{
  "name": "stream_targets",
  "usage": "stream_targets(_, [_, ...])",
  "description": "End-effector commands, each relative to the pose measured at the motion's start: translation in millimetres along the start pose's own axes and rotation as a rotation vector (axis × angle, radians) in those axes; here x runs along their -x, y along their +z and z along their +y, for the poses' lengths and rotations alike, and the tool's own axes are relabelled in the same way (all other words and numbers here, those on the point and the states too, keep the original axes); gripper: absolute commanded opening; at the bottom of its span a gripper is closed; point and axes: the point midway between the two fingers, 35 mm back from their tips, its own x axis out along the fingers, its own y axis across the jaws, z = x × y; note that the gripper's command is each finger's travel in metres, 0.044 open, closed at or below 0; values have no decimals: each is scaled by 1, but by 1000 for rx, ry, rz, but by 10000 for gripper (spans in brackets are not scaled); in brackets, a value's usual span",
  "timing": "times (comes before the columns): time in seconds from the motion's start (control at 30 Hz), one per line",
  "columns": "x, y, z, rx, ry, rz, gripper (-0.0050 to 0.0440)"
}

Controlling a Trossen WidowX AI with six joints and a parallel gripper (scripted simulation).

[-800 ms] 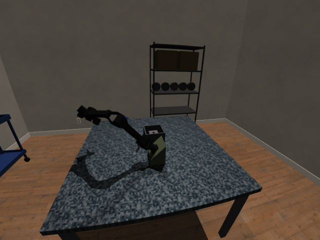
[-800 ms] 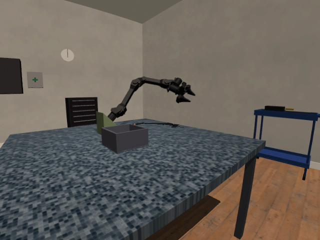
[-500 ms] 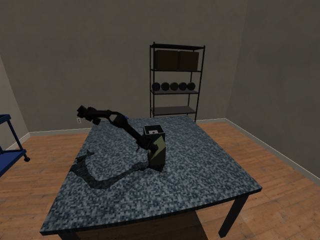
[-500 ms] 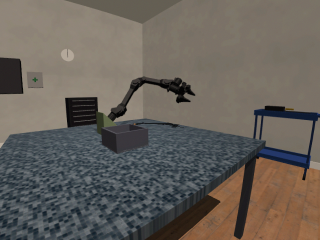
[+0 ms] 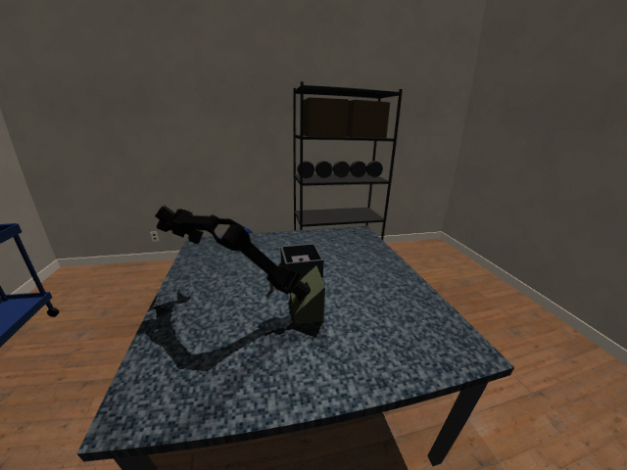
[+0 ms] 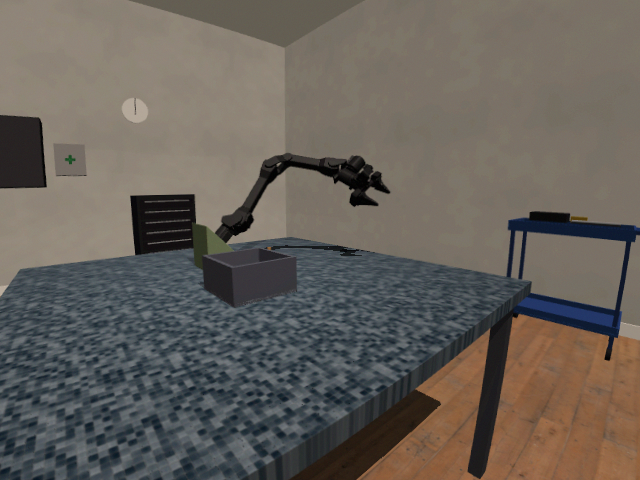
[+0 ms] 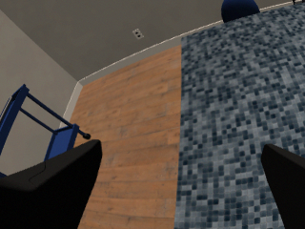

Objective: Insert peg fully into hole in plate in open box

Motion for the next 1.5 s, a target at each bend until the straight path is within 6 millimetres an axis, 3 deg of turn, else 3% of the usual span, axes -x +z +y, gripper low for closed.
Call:
stream_targets(0.0, [-8,22,-67,83,-199,8,440])
stream_targets(0.23, [10,56,-181,152,-534,92,440])
stream_targets(0.3, [10,56,-181,152,-534,92,440])
stream_targets(0.33, [16,61,-199,150,-585,113,440])
stream_targets(0.53, [70,71,-290,64,-840,268,440])
stream_targets(0.7, [130,60,-348,-122,-968,424,440])
stream_targets(0.8, [161,46,-366,-261,-989,504,440])
stream_targets(0.87, [161,46,-366,-261,-989,504,440])
stream_targets(0.97, [193,25,-376,-449,-966,582,440])
stream_targets(1.07, [211,9,-376,-603,-907,619,440])
stream_targets(1.47, [212,6,-377,-627,-895,622,440])
